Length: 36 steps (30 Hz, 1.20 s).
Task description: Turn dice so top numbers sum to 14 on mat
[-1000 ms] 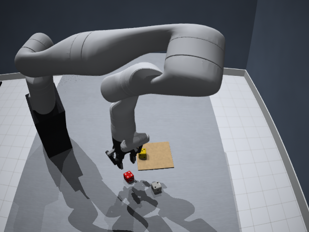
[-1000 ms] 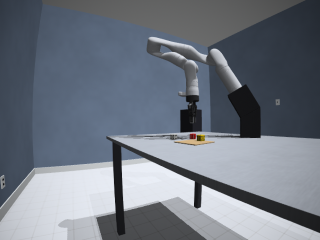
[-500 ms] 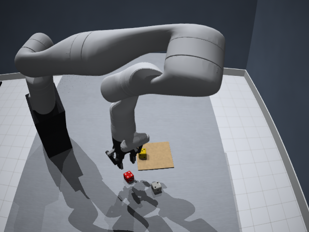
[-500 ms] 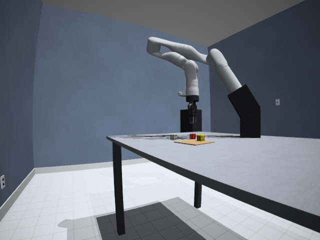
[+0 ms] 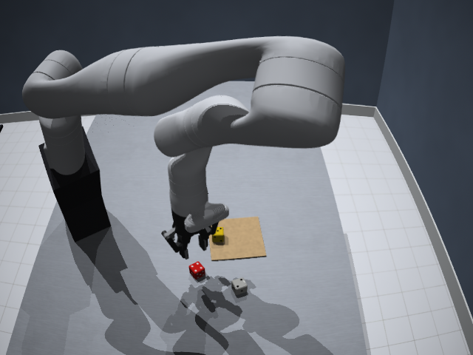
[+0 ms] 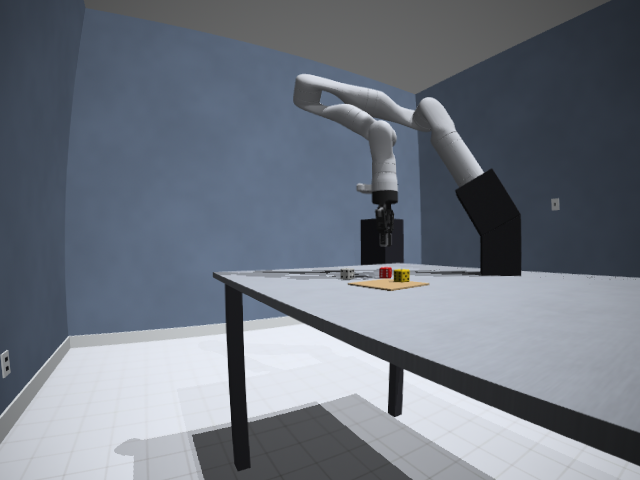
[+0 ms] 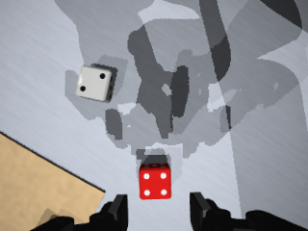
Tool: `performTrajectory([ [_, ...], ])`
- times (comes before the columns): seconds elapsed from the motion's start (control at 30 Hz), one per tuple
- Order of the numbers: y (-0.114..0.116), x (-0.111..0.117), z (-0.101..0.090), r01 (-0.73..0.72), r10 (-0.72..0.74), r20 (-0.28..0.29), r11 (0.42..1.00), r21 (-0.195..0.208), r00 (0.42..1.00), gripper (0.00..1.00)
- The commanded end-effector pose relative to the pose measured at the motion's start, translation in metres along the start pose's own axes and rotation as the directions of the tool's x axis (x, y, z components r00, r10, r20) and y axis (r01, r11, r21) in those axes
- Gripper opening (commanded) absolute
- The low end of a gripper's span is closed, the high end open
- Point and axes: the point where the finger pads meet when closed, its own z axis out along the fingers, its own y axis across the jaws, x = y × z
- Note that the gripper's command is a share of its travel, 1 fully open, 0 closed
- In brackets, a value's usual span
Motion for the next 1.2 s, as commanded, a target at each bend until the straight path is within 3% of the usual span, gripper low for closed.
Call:
performTrajectory([
  [0.0, -0.002, 0.000, 0.000, -0.001, 0.001, -0.002, 1.000, 0.008, 1.000, 0.46],
  [0.5, -0.002, 0.000, 0.010, -0.001, 0.001, -0.002, 1.000, 0.008, 1.000, 0.46],
  [1.17, -0.002, 0.000, 0.038, -0.001, 0.001, -0.002, 1.000, 0.008, 1.000, 0.46],
])
